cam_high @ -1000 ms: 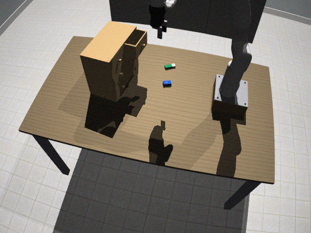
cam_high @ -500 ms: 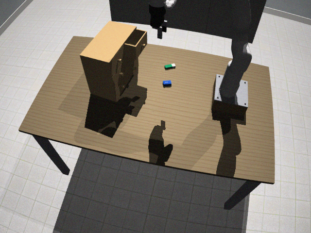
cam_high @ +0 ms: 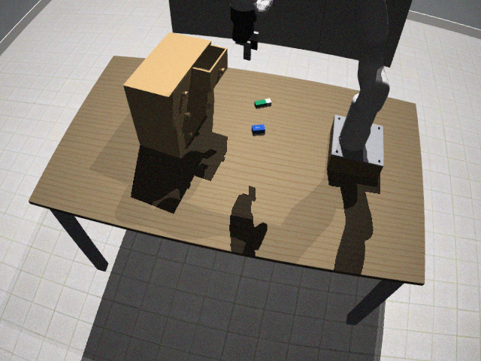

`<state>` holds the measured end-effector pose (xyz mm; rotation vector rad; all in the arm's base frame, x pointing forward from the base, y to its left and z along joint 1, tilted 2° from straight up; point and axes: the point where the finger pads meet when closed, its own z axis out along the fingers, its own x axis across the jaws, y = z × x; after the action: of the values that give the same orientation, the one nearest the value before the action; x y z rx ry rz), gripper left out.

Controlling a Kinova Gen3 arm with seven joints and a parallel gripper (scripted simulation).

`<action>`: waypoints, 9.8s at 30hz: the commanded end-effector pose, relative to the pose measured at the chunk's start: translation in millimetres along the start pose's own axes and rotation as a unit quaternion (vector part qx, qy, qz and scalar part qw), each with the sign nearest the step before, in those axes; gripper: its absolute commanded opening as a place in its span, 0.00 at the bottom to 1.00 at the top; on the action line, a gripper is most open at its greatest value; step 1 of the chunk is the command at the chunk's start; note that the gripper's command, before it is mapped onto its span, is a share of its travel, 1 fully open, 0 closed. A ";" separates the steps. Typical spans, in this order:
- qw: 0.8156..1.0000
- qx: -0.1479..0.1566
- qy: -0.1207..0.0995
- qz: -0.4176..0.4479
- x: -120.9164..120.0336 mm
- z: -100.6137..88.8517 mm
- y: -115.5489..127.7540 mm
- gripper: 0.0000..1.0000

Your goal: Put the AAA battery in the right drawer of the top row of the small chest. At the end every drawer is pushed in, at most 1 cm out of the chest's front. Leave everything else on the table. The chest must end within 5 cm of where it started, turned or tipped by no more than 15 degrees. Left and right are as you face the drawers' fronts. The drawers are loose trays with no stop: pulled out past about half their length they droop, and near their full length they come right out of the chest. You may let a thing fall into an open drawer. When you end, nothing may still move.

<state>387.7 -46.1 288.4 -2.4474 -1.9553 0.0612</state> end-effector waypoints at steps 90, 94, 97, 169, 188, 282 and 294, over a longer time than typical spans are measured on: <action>0.996 -0.092 0.009 -0.008 -20.9 -32.6 -76.7 1.00; 0.994 -0.110 0.010 -0.009 -20.1 -28.3 -73.8 1.00; 0.992 -0.125 0.011 -0.010 -19.1 -25.0 -71.6 1.00; 0.917 -0.399 0.011 -0.006 -18.4 41.8 -26.2 1.00; 0.909 -0.416 0.010 -0.005 -19.1 43.4 -23.1 1.00; 0.907 -0.420 0.011 -0.005 -18.2 52.7 -18.2 0.00; 0.907 -0.420 0.011 -0.005 -18.2 56.9 -14.8 0.00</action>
<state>367.2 -56.3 234.8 -2.8011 -2.3285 -1.0136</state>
